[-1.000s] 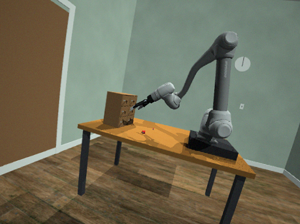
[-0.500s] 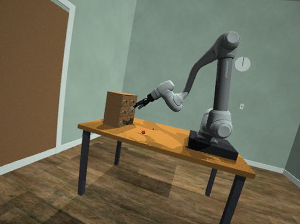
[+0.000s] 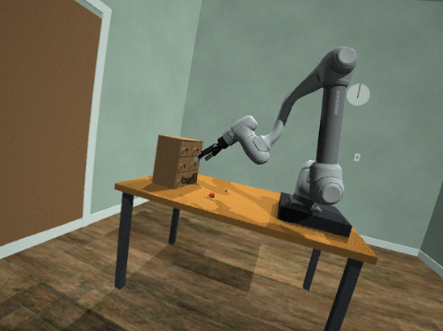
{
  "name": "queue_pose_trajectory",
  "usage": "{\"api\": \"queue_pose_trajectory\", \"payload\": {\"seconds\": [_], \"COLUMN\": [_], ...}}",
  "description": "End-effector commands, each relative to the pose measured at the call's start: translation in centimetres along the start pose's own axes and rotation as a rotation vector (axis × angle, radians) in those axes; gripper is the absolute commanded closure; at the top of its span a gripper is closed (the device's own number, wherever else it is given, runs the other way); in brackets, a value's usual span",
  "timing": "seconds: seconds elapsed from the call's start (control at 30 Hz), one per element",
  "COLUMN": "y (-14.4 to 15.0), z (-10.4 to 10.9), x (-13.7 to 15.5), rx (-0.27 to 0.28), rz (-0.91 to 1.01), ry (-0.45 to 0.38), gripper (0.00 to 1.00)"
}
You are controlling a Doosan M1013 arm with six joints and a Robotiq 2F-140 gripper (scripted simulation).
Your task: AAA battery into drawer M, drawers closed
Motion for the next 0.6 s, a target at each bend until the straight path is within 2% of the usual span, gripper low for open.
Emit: {"api": "queue_pose_trajectory", "payload": {"seconds": [0.0,0.2,0.27,0.57], "y": [0.1,0.1,0.1,0.1], "z": [0.4,1.3,1.3,2.6], "x": [-1.6,-2.7,-2.7,-4.2], "rx": [-0.006,-0.016,-0.016,-0.021], "rz": [0.007,0.006,0.006,0.005], "ry": [-0.163,-0.298,-0.298,-0.482], "gripper": [0.00,0.00,0.00,0.00]}}
Point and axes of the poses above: the point where the finger pads meet when closed, its own z axis back along the fingers, its own y axis across the jaws, x = y × z, the point moved 9 cm from there along z, back along the fingers, and after that the axes turned 4 degrees about z, right-handed, at the moved point
